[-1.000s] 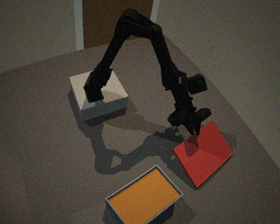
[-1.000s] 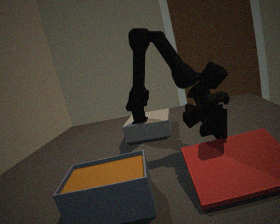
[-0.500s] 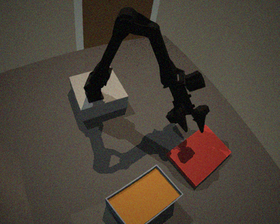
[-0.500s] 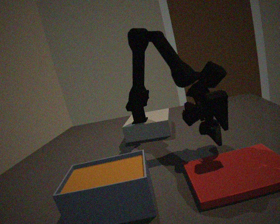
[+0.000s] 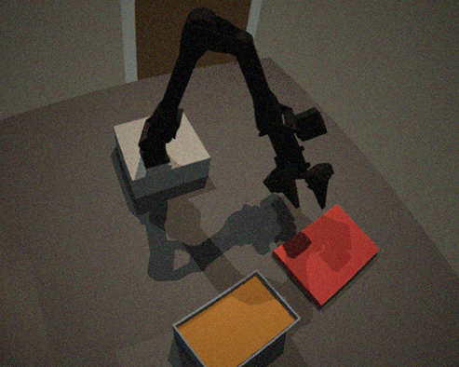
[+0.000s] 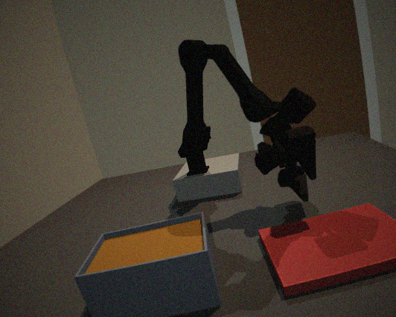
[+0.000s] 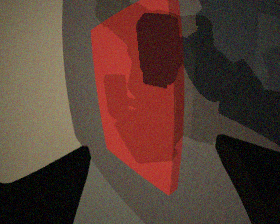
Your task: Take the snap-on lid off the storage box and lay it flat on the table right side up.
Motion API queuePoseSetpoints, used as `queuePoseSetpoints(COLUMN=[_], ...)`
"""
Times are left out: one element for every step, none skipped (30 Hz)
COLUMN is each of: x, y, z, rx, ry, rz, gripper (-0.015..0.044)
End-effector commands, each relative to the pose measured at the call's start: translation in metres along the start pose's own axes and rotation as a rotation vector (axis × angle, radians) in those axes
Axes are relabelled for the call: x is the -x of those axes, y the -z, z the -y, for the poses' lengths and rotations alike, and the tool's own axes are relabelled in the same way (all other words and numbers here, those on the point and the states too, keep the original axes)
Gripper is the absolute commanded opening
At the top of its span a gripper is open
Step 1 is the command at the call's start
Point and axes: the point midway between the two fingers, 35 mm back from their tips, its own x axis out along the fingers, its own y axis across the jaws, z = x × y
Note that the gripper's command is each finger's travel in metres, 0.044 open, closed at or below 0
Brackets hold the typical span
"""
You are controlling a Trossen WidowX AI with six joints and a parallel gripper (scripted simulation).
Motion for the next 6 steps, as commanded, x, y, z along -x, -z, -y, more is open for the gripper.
queuePoseSetpoints(x=[0.005,0.0065,0.0081,0.0096,0.0111,0.0127], y=[-0.0037,-0.0037,-0.0037,-0.0037,-0.0037,-0.0037], z=[0.0086,0.01,0.0113,0.0126,0.014,0.0153], rx=[0.006,0.006,0.006,0.006,0.006,0.006], ry=[0.008,0.009,0.009,0.009,0.009,0.009], rz=[0.009,0.009,0.009,0.009,0.009,0.009], gripper=[0.044,0.044,0.044,0.044,0.044,0.044])
